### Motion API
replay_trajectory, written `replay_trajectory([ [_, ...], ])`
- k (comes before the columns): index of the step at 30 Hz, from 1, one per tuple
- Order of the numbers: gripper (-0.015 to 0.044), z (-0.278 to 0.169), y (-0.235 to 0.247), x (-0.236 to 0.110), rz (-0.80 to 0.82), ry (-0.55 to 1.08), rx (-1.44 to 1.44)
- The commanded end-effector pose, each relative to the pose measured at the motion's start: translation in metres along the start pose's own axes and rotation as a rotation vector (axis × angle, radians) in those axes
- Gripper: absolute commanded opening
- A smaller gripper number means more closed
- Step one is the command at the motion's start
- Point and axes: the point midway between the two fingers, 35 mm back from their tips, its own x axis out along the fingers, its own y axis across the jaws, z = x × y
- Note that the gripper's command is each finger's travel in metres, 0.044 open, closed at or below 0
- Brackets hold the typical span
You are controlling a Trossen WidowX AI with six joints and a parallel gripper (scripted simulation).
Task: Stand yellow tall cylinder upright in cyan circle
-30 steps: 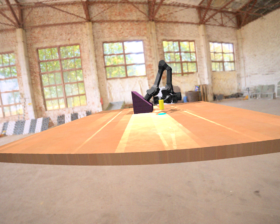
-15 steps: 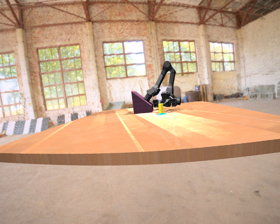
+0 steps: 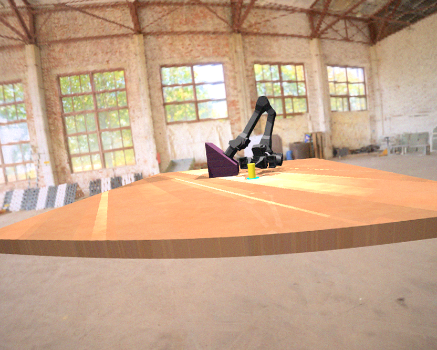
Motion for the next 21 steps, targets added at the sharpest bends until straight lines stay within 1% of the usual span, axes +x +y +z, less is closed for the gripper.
replay_trajectory([
  [1,0.0210,0.001,0.002,0.000,0.003,-0.006,0.011],
  [8,0.0394,0.001,0.002,0.000,0.003,-0.006,0.011],
  [14,0.0400,0.003,0.002,0.000,0.002,-0.006,0.011],
  [21,0.0400,0.027,0.007,-0.001,-0.003,-0.005,0.014],
])
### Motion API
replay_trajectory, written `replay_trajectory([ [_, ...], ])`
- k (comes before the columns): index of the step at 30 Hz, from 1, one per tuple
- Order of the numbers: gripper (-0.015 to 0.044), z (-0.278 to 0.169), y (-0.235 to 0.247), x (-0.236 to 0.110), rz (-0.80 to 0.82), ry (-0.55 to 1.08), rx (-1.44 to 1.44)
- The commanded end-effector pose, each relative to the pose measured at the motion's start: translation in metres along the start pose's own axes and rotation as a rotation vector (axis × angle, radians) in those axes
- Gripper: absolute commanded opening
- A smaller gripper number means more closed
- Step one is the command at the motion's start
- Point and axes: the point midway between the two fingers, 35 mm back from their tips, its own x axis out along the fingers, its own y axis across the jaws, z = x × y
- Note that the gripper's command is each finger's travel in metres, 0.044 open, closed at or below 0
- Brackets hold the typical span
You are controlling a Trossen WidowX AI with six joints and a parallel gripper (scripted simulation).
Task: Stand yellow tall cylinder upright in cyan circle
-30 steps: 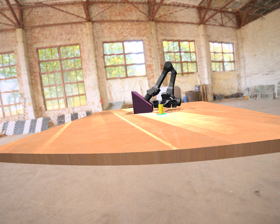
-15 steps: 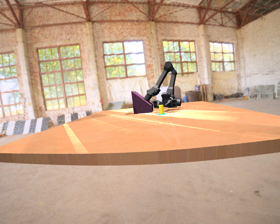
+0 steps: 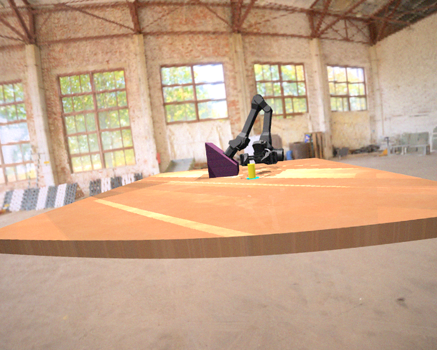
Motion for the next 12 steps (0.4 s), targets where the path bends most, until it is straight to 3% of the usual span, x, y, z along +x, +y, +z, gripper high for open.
replay_trajectory([
  [1,0.0400,0.013,0.000,0.000,-0.004,0.003,-0.006],
  [12,0.0400,0.051,0.000,-0.003,-0.001,-0.002,-0.003],
])
